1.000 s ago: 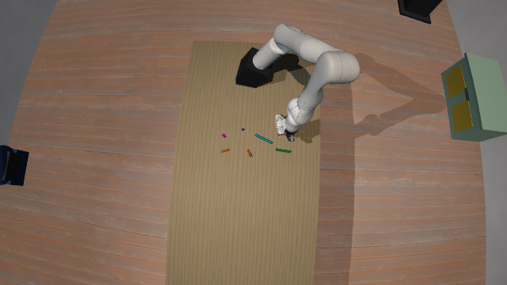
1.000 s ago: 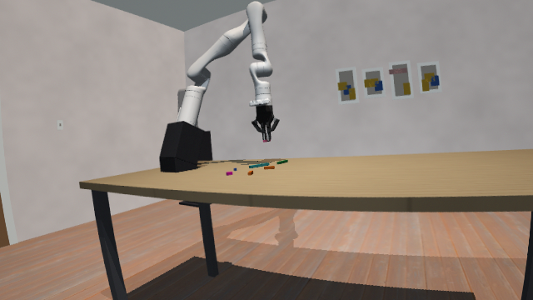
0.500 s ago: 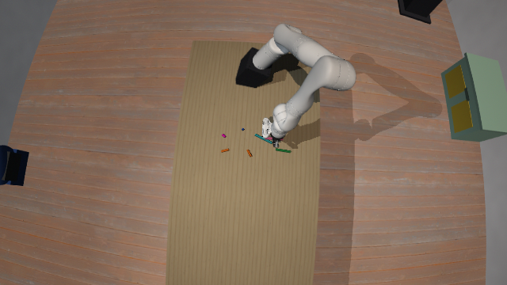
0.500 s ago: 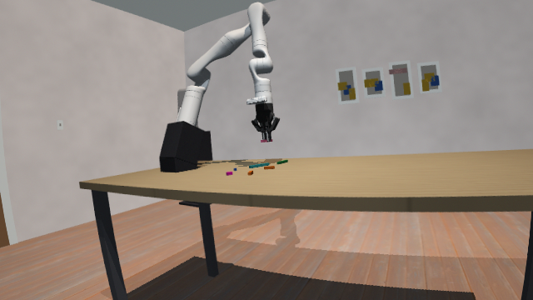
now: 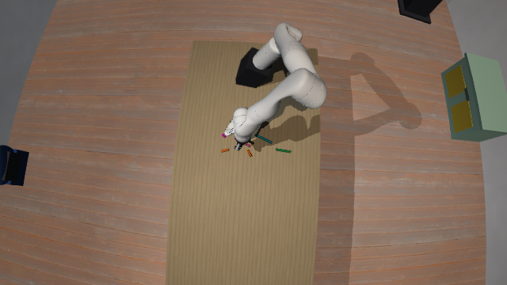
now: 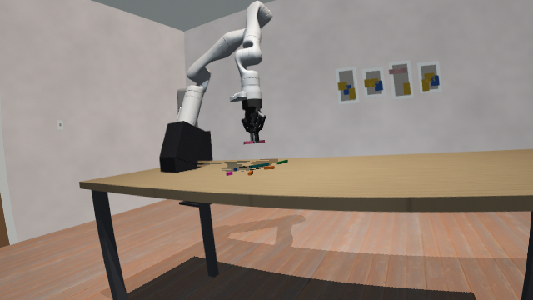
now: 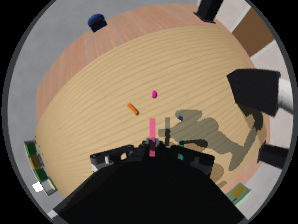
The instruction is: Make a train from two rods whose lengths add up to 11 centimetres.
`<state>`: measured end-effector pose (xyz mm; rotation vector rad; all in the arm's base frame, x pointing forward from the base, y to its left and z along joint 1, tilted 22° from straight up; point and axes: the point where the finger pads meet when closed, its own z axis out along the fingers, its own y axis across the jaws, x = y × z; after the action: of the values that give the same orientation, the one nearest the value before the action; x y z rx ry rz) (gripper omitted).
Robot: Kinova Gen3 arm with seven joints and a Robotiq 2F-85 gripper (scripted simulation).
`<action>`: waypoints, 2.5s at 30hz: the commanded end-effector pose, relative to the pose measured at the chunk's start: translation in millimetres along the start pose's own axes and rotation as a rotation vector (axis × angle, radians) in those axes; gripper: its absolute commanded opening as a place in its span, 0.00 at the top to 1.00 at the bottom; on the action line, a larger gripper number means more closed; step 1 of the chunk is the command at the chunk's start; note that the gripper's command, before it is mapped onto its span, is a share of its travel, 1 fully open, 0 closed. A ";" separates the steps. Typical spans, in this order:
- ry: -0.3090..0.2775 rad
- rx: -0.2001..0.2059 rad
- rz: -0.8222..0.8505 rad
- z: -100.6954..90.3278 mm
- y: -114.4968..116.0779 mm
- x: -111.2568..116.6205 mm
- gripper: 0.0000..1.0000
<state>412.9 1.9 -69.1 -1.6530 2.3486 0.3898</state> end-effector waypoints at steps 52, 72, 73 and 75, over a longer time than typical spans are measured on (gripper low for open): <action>-0.019 -0.017 0.177 83.0 -12.2 59.4 0.95; -0.019 -0.017 0.177 90.6 -12.0 59.3 0.95; -0.019 -0.017 0.177 90.6 -12.0 59.3 0.95; -0.019 -0.017 0.177 90.6 -12.0 59.3 0.95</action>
<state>405.6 -18.8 -174.3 -1.4474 2.4933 0.4734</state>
